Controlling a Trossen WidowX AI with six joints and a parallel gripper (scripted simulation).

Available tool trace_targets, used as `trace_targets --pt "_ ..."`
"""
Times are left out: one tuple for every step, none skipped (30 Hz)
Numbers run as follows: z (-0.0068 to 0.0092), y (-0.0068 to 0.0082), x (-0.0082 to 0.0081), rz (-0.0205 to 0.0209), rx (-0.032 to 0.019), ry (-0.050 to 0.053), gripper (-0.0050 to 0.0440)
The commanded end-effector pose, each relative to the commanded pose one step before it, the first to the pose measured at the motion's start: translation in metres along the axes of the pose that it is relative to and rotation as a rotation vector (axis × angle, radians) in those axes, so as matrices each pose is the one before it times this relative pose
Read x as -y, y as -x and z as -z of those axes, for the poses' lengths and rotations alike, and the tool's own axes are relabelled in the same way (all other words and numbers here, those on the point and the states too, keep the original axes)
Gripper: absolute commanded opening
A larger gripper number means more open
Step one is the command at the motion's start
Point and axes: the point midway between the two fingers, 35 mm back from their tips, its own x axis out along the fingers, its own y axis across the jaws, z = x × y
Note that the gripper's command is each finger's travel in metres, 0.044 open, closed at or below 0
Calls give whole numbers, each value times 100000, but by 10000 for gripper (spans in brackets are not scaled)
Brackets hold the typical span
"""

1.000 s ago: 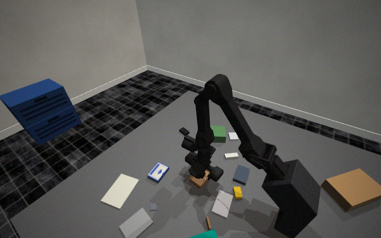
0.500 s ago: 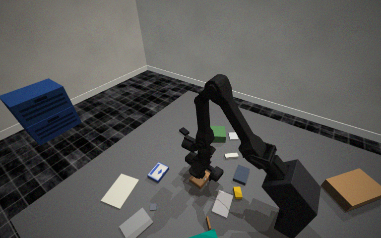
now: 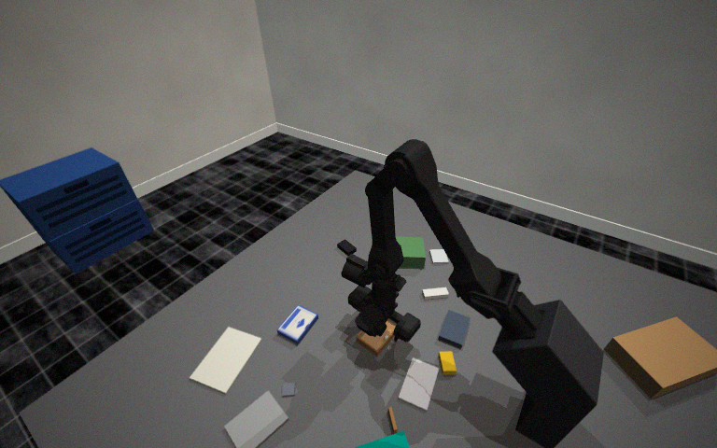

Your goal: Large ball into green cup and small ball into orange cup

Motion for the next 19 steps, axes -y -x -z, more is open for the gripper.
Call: trace_targets --pt "-2 24 24 84 10 -2 440" --pt "-8 155 37 -8 -9 4 440" --pt "0 0 0 0 0 0 440" --pt "0 0 0 0 0 0 440" --pt "-15 320 73 -17 -19 7 440" --pt "-20 450 94 -24 -26 10 440" --pt "-23 592 107 -31 -34 14 440" --pt "-24 747 110 -38 -43 17 440" --pt "-22 906 96 -46 -52 21 440" --pt "-15 999 59 -50 -57 23 440" --pt "-20 1021 139 544 11 3 440" --pt "-44 1026 371 1813 162 -45 440" --pt "-31 1020 294 1604 142 -44 440" --pt "-27 1014 287 1722 160 -56 440" --pt "19 636 -102 -143 -45 14 440" --pt "40 466 -280 -985 -140 49 440" --pt "62 232 -485 -2047 -259 94 440" --pt "60 151 -470 -2022 -253 93 440" --pt "23 55 -177 -757 -95 35 440"
